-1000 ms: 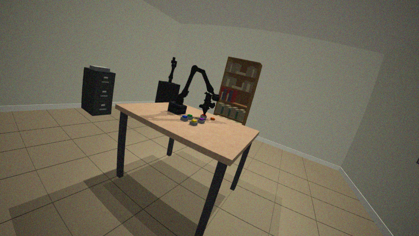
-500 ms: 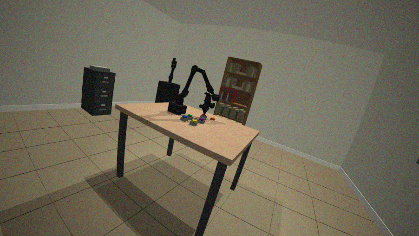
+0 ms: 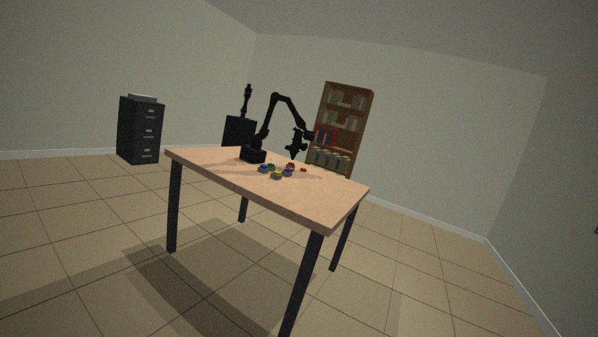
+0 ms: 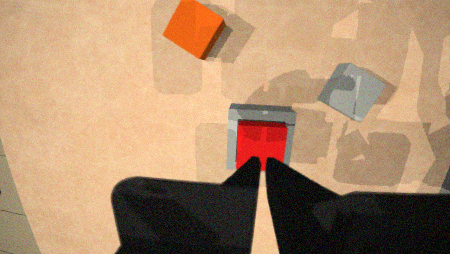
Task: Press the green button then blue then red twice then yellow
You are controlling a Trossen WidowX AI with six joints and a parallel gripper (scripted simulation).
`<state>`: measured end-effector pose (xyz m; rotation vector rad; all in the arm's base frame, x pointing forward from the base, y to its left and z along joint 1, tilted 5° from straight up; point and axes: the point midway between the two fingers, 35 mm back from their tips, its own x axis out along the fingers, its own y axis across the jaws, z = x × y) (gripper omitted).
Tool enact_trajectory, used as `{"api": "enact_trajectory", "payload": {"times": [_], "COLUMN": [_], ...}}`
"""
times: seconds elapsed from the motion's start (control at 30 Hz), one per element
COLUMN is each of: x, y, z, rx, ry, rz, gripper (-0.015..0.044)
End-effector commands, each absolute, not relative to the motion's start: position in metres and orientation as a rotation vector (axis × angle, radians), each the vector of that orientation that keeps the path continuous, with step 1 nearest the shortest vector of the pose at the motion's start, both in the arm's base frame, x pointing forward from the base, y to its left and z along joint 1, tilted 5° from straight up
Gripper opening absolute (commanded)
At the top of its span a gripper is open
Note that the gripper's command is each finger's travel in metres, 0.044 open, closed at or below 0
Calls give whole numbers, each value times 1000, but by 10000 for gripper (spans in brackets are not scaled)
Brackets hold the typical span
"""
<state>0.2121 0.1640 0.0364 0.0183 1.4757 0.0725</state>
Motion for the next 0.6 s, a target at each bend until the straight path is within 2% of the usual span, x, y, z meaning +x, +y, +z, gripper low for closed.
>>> {"api": "enact_trajectory", "payload": {"times": [0.0, 0.57], "x": [212, 214], "y": [163, 165], "z": [38, 10], "rx": [19, 19], "ry": [1475, 1475], "rz": [65, 65], "gripper": [20, 20]}}
